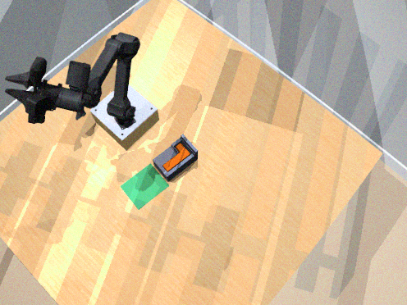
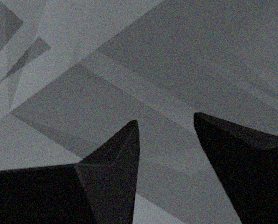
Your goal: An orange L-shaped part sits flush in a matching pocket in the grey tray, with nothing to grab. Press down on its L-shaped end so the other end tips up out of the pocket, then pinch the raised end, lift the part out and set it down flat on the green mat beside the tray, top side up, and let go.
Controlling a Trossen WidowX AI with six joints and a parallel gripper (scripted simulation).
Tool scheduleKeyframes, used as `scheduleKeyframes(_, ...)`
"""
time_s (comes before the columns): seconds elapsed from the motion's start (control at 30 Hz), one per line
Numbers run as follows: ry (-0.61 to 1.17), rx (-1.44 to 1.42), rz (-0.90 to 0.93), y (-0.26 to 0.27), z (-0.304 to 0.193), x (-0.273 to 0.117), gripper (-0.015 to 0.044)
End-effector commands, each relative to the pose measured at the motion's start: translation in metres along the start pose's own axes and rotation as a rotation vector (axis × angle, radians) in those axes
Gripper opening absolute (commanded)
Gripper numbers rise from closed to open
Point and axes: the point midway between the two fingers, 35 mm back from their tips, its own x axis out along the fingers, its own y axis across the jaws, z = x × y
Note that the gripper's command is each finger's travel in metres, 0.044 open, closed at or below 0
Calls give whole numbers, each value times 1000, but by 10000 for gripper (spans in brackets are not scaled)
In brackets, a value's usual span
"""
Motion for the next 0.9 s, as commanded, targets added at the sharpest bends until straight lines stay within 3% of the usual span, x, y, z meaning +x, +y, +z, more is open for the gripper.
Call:
scheduleKeyframes(0.0, -253, 47, 91, 32, 56, -31, 180)
scheduleKeyframes(0.23, -753, 124, 427, 100, 140, -150, 180)
scheduleKeyframes(0.43, -1031, 169, 843, 147, 154, -278, 180)
scheduleKeyframes(0.67, -1150, 31, 1415, 185, 96, -427, 180)
scheduleKeyframes(0.87, -989, -277, 1847, 199, -12, -519, 180)
